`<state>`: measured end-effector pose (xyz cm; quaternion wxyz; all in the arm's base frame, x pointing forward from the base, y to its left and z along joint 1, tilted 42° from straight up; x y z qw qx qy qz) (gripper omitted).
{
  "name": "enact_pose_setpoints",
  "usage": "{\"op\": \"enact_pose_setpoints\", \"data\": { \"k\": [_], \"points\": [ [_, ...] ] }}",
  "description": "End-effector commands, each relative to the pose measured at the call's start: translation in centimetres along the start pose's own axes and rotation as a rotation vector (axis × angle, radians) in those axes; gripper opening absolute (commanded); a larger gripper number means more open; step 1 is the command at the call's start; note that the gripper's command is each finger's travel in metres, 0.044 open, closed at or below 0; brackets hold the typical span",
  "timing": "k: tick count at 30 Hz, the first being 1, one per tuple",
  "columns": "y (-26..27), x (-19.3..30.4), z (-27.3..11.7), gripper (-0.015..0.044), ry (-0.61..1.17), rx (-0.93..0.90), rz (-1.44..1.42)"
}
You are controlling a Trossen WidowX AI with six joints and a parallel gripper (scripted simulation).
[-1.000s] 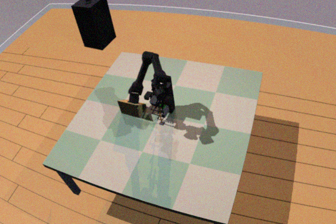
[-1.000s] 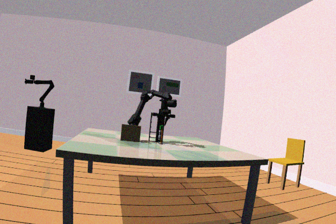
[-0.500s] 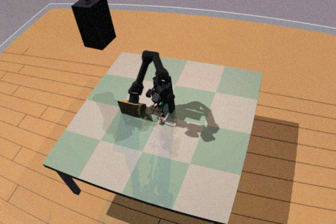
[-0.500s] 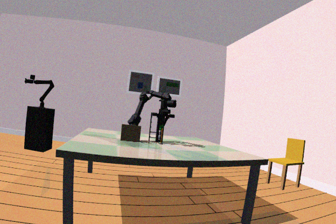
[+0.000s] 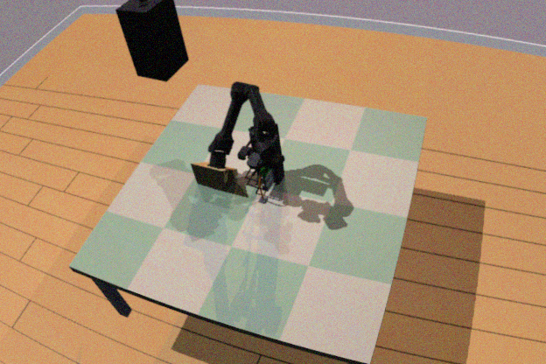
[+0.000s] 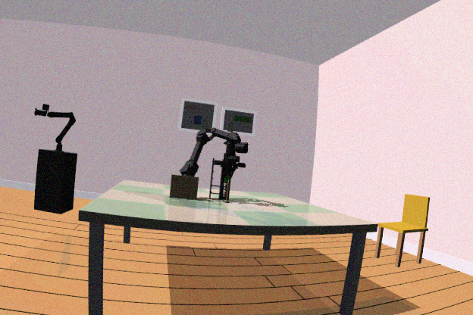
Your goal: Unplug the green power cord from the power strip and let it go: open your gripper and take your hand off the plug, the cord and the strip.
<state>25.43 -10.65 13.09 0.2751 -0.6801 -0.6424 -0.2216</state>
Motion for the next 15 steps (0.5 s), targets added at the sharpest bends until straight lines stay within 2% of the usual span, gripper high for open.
{"op": "enact_pose_setpoints", "data": {
  "k": [1,2,10,15],
  "points": [
    [0.01,-0.01,-0.04,0.0081,0.000,-0.001,0.000],
    [0.01,-0.01,-0.04,0.0055,0.000,-0.001,0.000],
    [0.01,-0.01,-0.04,0.0002,0.000,-0.001,0.000],
    [0.10,-0.38,-0.07,0.0000,-0.001,-0.001,0.000]
  ]
}}
Point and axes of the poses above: the point midway between the two fingers, 35 mm back from their tips, its own z axis out along the fingers, its own y axis across the jaws, x = y × z, the point moved 9 cm from there along -z, back along the fingers, and after that the axes turned 7 degrees about z, right-handed, at the moved point
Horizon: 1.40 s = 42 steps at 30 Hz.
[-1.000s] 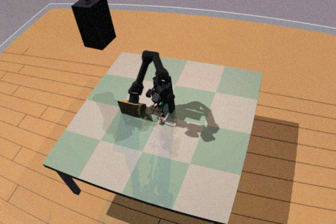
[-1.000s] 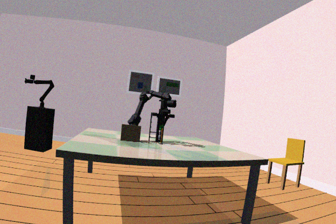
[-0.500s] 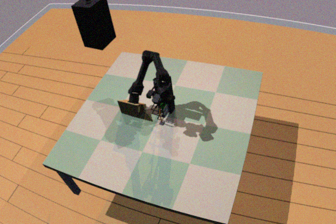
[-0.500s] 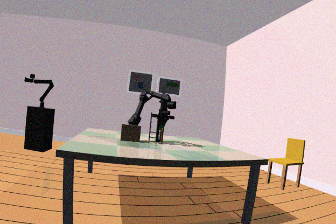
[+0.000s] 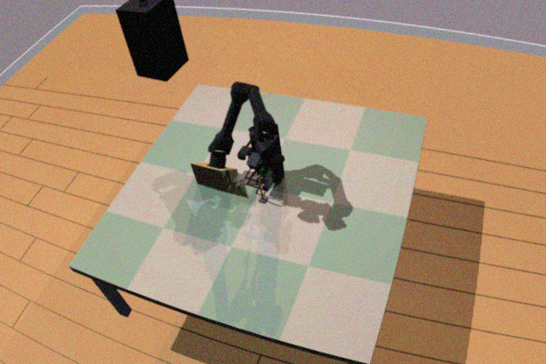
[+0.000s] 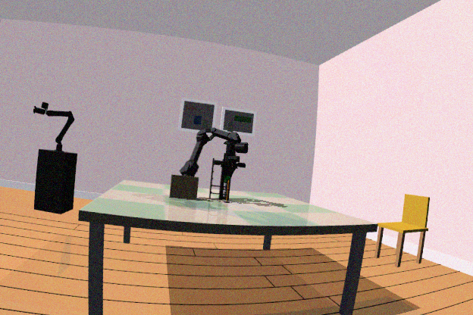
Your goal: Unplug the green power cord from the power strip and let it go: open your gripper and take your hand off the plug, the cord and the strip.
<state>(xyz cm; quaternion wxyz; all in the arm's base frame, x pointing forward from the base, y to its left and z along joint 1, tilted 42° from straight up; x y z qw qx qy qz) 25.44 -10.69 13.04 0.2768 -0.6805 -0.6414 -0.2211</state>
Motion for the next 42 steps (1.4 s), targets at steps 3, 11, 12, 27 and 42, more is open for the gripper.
{"op": "enact_pose_setpoints", "data": {
  "k": [3,11,12,27,42],
  "points": [
    [0.2,-0.8,-0.1,0.0000,-0.003,-0.003,-0.002],
    [0.4,-2.0,-0.2,0.0000,-0.004,-0.004,-0.001],
    [0.5,-2.2,-0.2,0.0000,-0.004,-0.004,-0.001],
    [0.6,-4.6,-0.6,0.0000,-0.006,-0.004,0.001],
    [0.5,-4.6,-0.3,0.0368,-0.001,-0.003,0.003]
  ]
}}
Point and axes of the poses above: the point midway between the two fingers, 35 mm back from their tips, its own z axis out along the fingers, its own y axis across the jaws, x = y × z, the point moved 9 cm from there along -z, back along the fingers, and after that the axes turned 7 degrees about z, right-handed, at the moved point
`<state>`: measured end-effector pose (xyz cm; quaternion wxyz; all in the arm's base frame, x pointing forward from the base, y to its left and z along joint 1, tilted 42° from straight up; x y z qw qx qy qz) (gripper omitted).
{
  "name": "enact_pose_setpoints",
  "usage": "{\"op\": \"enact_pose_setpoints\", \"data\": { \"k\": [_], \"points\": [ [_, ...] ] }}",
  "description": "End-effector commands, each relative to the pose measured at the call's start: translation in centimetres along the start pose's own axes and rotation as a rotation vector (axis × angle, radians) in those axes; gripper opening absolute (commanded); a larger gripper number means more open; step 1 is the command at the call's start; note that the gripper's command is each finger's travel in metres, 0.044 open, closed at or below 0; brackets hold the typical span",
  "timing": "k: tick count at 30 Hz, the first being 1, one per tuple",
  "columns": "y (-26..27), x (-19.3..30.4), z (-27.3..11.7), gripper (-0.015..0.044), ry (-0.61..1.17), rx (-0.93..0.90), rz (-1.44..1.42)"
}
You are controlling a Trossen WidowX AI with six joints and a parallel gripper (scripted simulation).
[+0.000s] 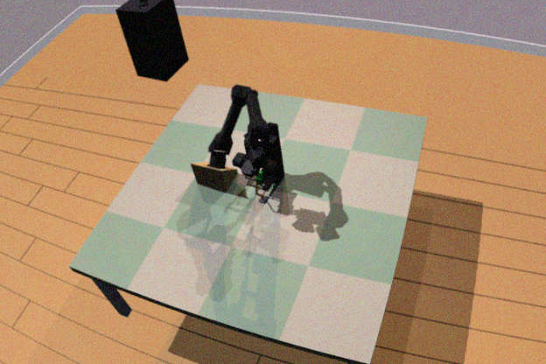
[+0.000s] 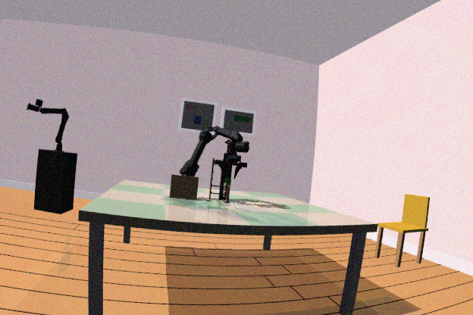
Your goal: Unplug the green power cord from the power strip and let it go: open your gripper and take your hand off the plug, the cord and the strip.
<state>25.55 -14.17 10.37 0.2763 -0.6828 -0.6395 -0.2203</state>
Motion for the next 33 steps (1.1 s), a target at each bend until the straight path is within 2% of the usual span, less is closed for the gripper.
{"op": "enact_pose_setpoints", "data": {
  "k": [1,3,8,33],
  "points": [
    [0.1,-0.6,-0.1,0.0394,0.000,-0.002,-0.003],
    [0.4,-1.9,-0.5,0.0440,-0.002,-0.002,-0.003],
    [0.7,-5.9,-1.2,0.0440,-0.004,-0.003,-0.004],
    [0.7,-5.9,-1.2,0.0440,-0.004,-0.003,-0.004]
  ]
}}
Point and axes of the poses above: the point midway between the two fingers, 35 mm back from their tips, its own z axis out along the fingers, its own y axis across the jaws, x = y × z, the point moved 9 cm from there along -z, back along the fingers, and after that the axes turned 7 degrees about z, right-handed, at the moved point
